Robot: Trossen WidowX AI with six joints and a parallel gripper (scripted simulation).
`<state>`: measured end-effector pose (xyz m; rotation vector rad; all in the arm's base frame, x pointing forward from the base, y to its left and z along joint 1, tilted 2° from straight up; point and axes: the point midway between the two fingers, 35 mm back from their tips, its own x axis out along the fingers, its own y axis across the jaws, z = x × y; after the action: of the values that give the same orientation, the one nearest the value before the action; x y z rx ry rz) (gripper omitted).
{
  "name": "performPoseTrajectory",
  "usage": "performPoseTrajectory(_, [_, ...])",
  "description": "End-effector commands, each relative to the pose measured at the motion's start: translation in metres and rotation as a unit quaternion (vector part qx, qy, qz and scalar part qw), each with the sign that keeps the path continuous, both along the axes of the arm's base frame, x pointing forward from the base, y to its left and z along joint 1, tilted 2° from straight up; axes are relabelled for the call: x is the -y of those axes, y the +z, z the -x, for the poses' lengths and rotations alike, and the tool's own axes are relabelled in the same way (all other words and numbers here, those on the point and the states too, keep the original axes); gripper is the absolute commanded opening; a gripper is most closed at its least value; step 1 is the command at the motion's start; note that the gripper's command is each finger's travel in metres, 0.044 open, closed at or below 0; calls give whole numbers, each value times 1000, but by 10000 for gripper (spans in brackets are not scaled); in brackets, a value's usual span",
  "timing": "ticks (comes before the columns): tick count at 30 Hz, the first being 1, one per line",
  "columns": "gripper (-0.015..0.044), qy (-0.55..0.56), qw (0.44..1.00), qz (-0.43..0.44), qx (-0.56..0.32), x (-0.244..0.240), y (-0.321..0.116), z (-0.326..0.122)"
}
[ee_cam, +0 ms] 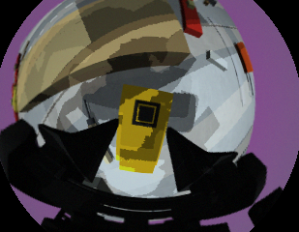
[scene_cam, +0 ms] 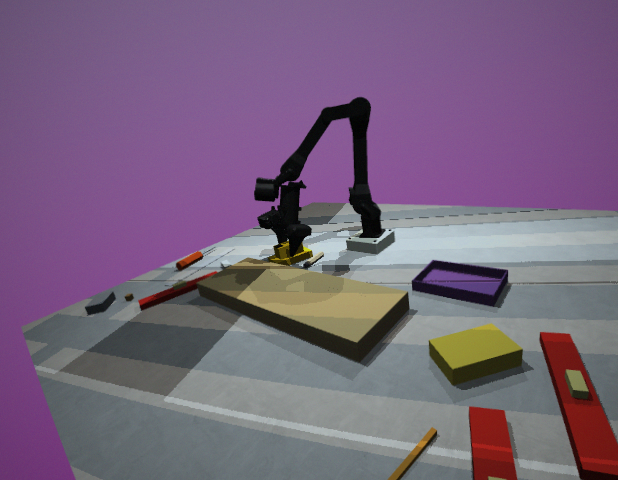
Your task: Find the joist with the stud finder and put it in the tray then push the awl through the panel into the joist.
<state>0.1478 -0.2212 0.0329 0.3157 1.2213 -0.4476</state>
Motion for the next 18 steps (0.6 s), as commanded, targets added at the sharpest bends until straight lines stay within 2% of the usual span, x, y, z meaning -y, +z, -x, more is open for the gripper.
performPoseTrajectory(1, [308,-2,1000,-2,2,-1,-1,0])
performPoseTrajectory(18, [195,-2,1000,-2,2,-1,-1,0])
